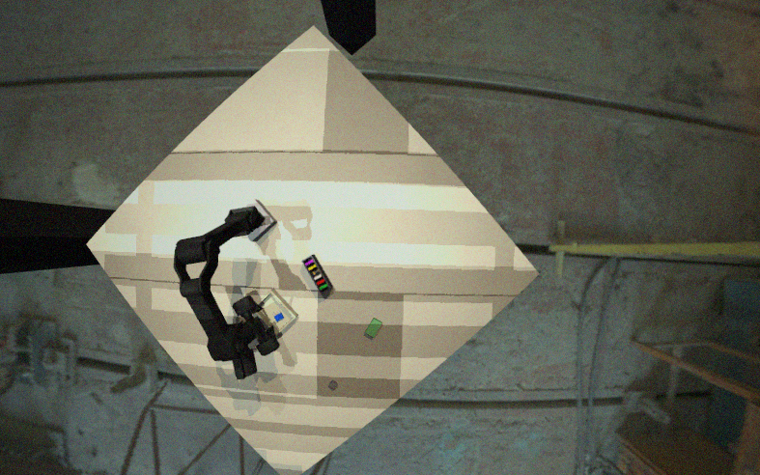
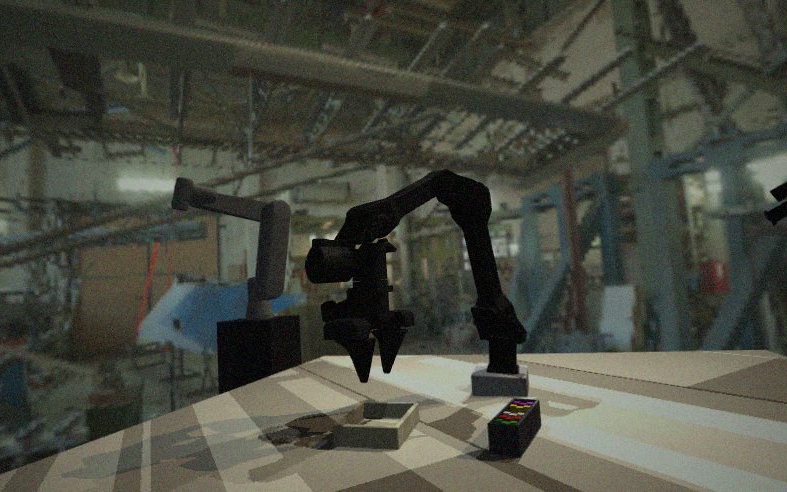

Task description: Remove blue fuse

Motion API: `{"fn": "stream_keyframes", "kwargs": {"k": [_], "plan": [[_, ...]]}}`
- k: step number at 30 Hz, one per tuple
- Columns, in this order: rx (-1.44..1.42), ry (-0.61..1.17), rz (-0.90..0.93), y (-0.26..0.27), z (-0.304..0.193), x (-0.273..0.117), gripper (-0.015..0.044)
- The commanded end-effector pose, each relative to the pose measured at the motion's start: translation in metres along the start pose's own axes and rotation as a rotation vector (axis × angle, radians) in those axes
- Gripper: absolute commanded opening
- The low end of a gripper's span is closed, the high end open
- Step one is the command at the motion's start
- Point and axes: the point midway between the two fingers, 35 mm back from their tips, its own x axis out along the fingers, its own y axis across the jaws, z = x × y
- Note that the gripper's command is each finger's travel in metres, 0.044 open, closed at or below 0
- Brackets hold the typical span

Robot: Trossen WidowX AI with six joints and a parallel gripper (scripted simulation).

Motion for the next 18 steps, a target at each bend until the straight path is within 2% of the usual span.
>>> {"fn": "stream_keyframes", "kwargs": {"k": [1,18], "plan": [[-0.004,0.001,0.009,0.0004,-0.0007,-0.0090,0.0330],[0.000,-0.002,0.005,0.0000,-0.0002,-0.0073,0.0330]]}}
